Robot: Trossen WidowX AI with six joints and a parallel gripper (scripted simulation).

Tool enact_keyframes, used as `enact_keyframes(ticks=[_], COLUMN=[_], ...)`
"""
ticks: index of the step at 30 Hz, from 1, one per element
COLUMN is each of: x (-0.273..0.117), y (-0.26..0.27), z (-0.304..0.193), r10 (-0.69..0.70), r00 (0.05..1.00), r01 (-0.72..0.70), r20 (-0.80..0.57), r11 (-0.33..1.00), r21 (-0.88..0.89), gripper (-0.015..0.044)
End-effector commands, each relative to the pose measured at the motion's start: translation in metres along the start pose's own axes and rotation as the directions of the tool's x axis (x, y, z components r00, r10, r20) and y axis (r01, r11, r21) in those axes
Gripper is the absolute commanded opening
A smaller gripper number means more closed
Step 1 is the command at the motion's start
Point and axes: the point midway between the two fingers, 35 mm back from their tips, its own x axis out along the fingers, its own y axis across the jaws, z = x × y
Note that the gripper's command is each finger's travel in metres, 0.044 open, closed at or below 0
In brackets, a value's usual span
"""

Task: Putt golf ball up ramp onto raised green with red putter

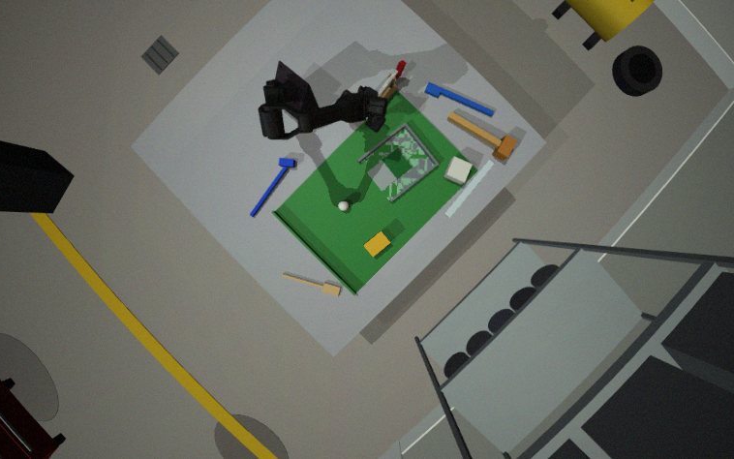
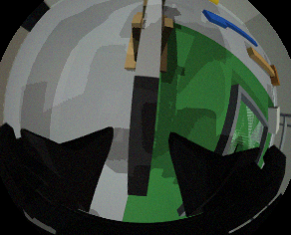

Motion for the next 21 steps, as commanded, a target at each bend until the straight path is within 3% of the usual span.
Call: enact_keyframes(ticks=[1,5,14,21], x=[-0.001,-0.001,-0.004,-0.046], y=[0.0,0.0,-0.001,-0.005], z=[0.0,0.0,0.001,0.015], r10=[-0.001,-0.001,-0.001,-0.001], r00=[1.0,1.0,1.0,1.0], r01=[0.001,0.001,0.001,0.001], r20=[0.001,0.001,0.001,0.006], r11=[1.0,1.0,1.0,1.0], r21=[0.001,0.001,0.001,0.0], gripper=[0.0151,0.0046,0.0,0.0])
